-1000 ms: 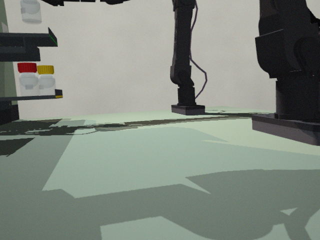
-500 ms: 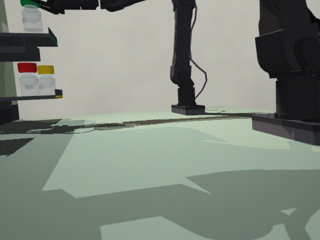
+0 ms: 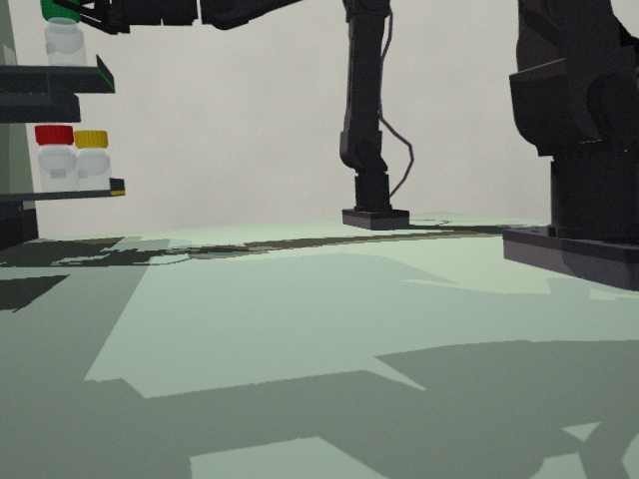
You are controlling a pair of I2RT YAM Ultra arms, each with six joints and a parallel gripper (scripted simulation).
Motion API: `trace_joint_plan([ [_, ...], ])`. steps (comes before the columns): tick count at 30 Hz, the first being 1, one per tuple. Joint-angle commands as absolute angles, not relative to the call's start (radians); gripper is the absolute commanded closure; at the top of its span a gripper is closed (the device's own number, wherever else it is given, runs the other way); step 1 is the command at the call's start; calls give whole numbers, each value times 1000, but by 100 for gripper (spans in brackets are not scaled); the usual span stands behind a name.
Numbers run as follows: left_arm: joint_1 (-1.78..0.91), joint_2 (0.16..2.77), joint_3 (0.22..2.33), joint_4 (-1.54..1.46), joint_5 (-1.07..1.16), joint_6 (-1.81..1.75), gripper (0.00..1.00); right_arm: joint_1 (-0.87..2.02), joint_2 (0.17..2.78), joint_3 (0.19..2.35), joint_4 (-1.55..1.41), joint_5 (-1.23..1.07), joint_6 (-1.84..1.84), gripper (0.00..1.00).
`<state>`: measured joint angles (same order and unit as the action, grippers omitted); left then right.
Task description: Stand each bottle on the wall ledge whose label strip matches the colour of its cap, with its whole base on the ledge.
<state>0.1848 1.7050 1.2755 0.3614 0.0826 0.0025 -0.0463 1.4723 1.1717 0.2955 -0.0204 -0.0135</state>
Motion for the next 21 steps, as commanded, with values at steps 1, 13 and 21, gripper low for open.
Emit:
trace_joint_plan([
  [1, 185, 1658, 1356, 326, 89, 0, 48, -36, 1451, 1161, 333, -21, -13, 30],
  [13, 186, 1658, 1497, 207, 88, 0, 48, -59, 1373, 1085, 301, -35, -13, 30],
  [21, 189, 1647, 1494, 227, 86, 1, 48, -67, 1228, 975, 254, -43, -11, 30],
])
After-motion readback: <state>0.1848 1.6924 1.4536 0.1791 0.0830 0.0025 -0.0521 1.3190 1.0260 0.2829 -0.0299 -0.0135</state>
